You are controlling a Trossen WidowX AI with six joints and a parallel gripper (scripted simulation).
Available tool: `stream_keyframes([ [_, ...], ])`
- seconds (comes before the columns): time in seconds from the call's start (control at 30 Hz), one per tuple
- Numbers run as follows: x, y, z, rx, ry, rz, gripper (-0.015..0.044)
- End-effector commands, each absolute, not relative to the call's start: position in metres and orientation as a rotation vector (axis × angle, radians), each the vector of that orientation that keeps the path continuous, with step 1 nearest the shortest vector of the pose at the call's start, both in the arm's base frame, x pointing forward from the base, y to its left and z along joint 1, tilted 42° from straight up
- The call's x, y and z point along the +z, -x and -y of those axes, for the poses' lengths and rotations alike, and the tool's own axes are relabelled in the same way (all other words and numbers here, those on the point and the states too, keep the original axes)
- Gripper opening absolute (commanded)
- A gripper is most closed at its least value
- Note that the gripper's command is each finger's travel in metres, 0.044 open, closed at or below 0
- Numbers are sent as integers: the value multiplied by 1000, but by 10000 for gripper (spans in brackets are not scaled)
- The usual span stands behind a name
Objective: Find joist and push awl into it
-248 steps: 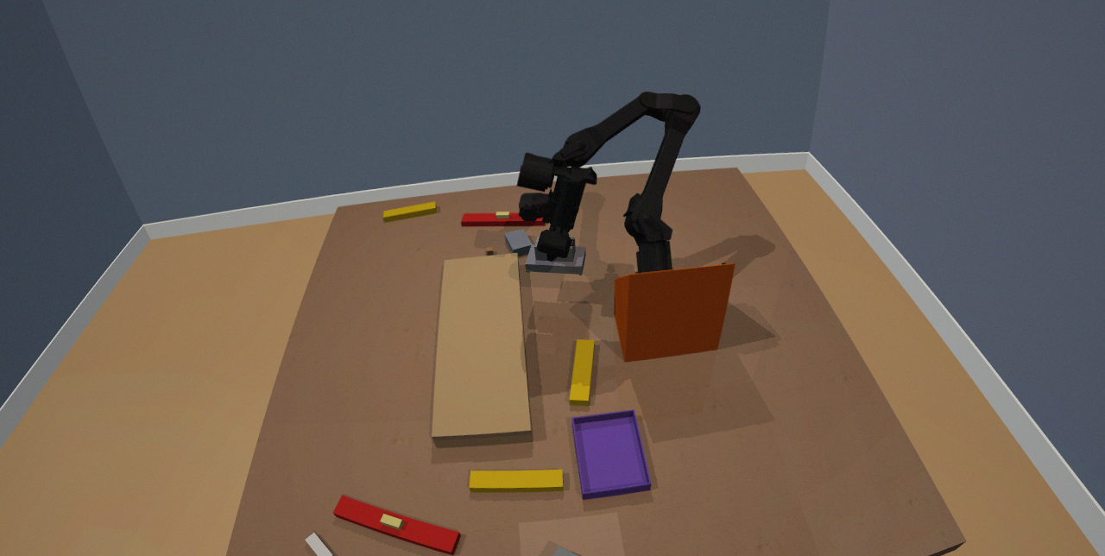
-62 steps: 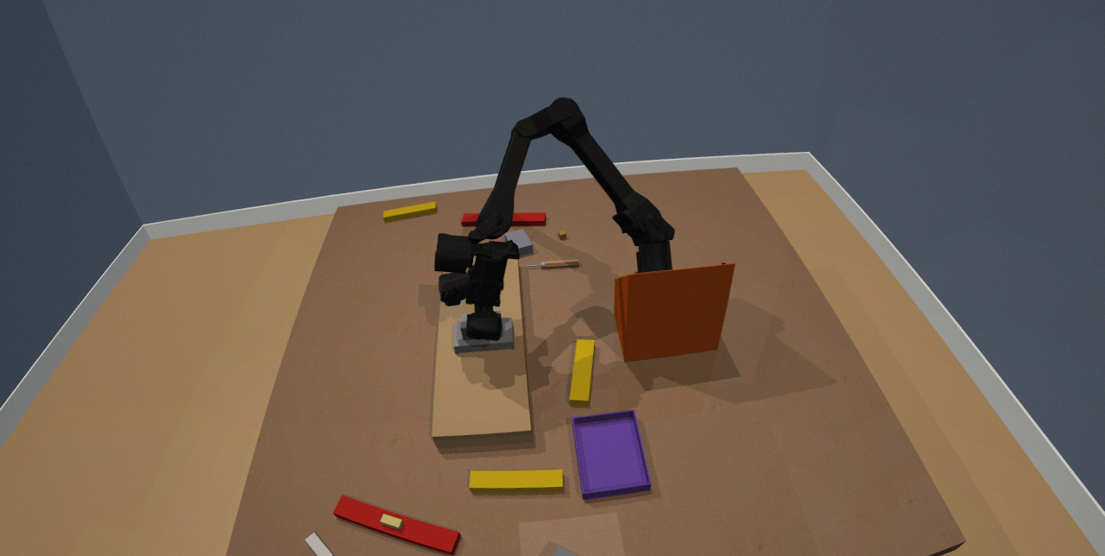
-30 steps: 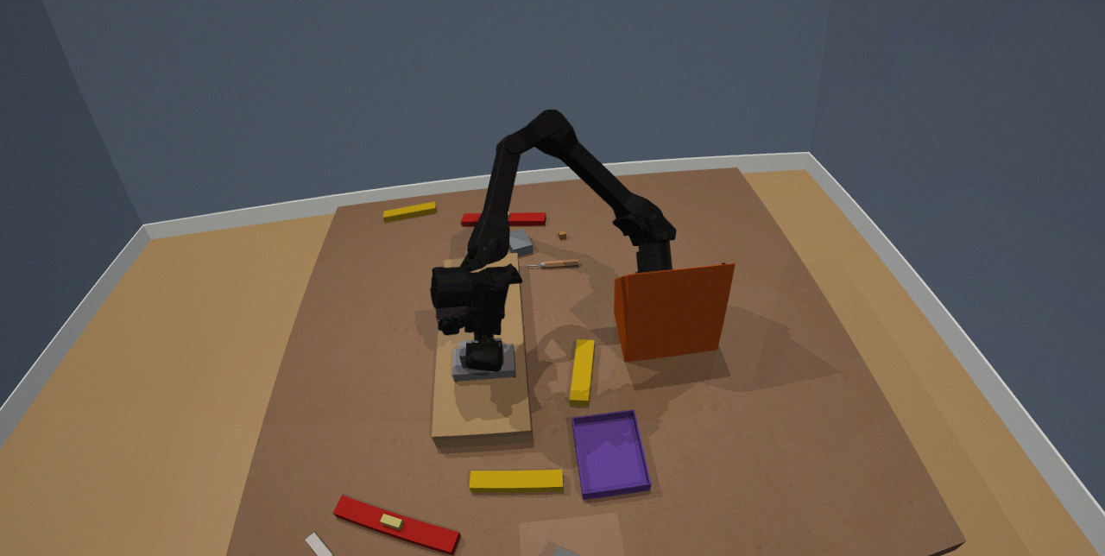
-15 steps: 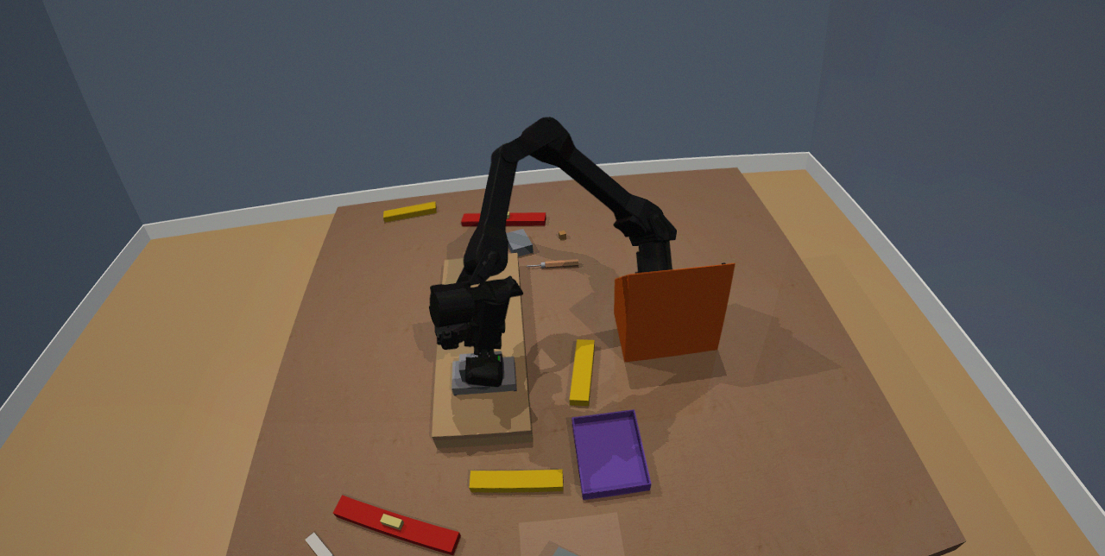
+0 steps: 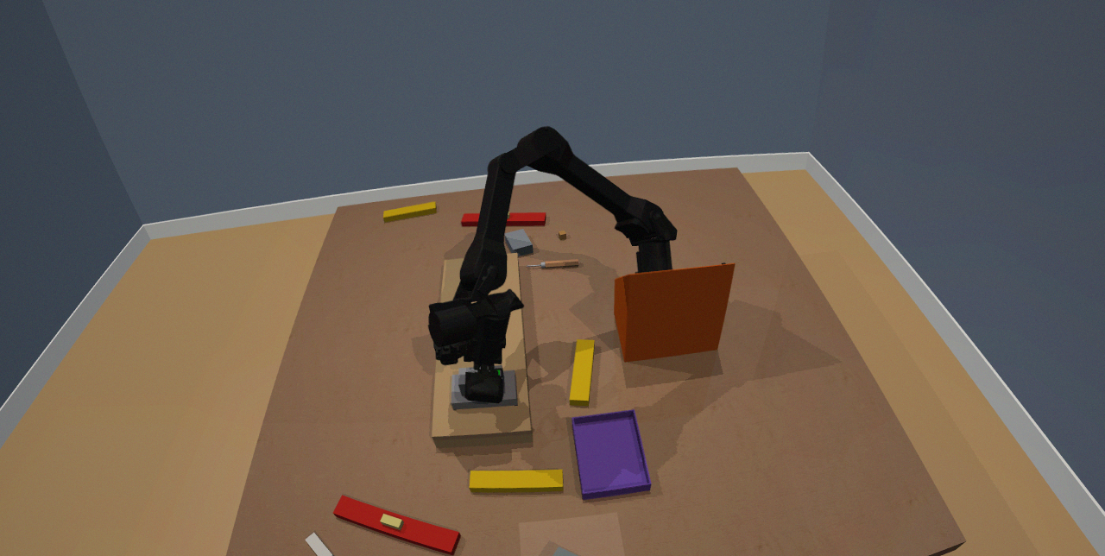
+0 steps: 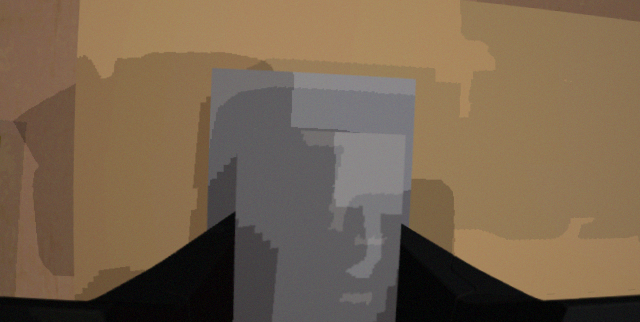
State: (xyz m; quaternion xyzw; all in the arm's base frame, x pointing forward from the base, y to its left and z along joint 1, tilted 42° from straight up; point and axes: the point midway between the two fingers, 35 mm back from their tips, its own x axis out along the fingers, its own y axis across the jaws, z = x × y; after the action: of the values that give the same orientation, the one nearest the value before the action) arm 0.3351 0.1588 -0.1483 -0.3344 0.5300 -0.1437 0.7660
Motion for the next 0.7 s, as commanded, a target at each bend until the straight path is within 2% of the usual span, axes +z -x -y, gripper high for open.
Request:
stream_keyframes([
  [0.0,-155,-333,-165,-312,722,-1154,0],
  [0.67,-168,-331,-181,-310,724,-1152,0],
])
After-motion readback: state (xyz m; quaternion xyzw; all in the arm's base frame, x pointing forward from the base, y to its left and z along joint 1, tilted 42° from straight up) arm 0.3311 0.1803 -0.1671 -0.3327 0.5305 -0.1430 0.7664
